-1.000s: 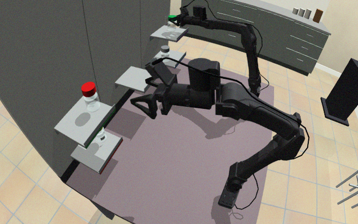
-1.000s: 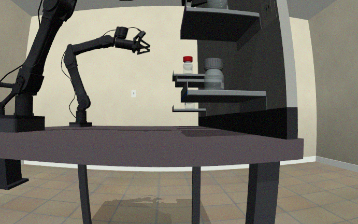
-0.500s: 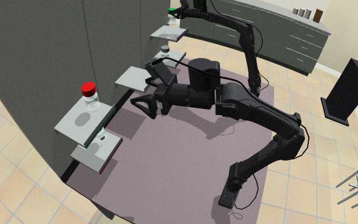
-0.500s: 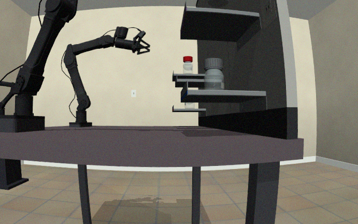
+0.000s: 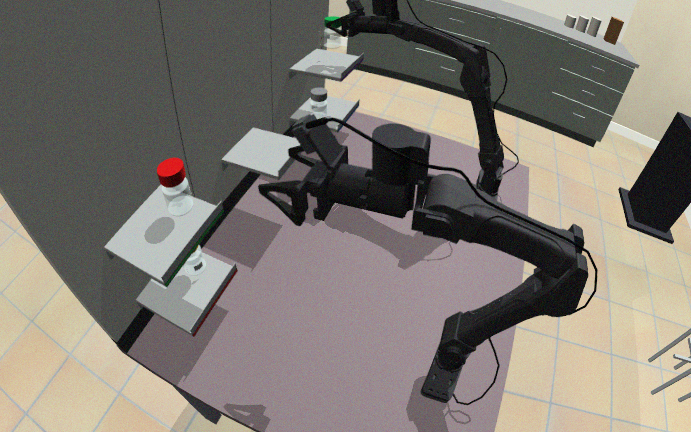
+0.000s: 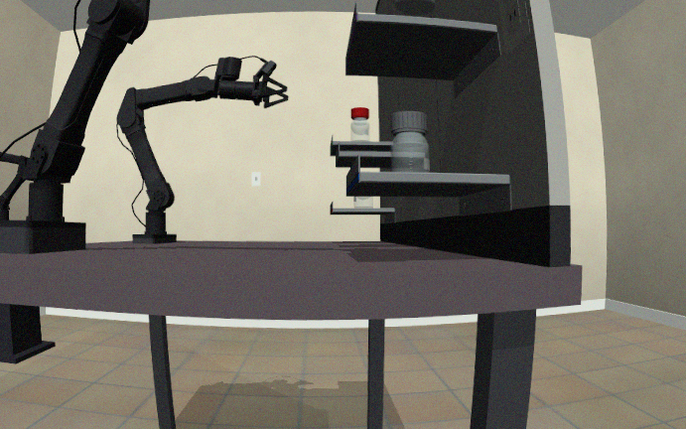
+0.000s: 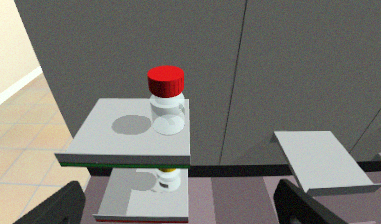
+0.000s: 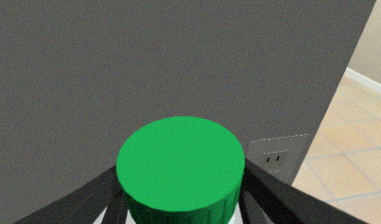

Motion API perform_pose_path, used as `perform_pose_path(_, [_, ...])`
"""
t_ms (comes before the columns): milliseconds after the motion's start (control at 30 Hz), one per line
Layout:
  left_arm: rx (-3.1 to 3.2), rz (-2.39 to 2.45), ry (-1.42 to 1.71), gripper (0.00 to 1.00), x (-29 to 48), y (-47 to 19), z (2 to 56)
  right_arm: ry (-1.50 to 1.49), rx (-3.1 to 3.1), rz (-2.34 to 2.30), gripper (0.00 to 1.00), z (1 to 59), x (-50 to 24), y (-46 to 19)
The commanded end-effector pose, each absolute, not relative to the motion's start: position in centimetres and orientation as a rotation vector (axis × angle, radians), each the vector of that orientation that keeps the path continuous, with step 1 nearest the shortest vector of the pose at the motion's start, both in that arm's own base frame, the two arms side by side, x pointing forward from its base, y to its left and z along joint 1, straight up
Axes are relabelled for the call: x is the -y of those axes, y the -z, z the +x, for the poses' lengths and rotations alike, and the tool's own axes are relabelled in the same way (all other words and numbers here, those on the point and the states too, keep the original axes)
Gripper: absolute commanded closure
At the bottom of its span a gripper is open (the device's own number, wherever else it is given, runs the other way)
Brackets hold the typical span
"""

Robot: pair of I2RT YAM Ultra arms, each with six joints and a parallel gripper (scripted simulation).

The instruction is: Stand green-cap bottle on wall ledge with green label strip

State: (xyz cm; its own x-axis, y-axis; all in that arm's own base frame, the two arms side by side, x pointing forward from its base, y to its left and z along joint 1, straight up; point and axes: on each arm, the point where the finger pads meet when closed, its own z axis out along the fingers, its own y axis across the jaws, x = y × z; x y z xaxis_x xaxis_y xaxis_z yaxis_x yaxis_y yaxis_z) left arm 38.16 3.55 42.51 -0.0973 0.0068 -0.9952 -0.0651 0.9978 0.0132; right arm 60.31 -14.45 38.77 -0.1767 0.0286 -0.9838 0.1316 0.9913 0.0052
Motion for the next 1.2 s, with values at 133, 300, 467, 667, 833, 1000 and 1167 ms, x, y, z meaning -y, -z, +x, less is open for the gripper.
perform_pose_path(133, [-1.524,-0.023,-0.014,0.00,-0.9,-42.9,37.7,0.103,-1.687,0.110,0.50,59.8,14.3,-41.4])
perform_pose_path(300, [-1.554,-0.008,0.003,0.00,0.0,-41.2,37.8,0.103,-1.687,0.110,0.50,59.8,14.3,-41.4])
perform_pose_path(467, [-1.546,-0.007,0.004,0.00,0.0,-41.6,37.8,0.111,-1.672,0.125,0.50,59.8,14.5,-41.8])
perform_pose_path(667, [-1.546,-0.007,0.004,0.00,0.0,-41.6,37.8,0.158,-1.637,0.232,0.50,60.3,12.1,-41.9])
perform_pose_path(833, [-1.546,-0.007,0.004,0.00,0.0,-41.6,37.8,0.175,-1.621,0.331,0.50,60.4,4.5,-40.2])
perform_pose_path(1000, [-1.555,0.000,0.000,0.00,-0.1,-41.3,38.0,0.142,-1.637,0.312,0.50,59.8,-2.7,-38.7])
perform_pose_path(1167, [-1.555,0.000,0.000,0.00,-0.1,-41.3,38.0,0.122,-1.671,0.281,0.50,56.8,-13.2,-35.5])
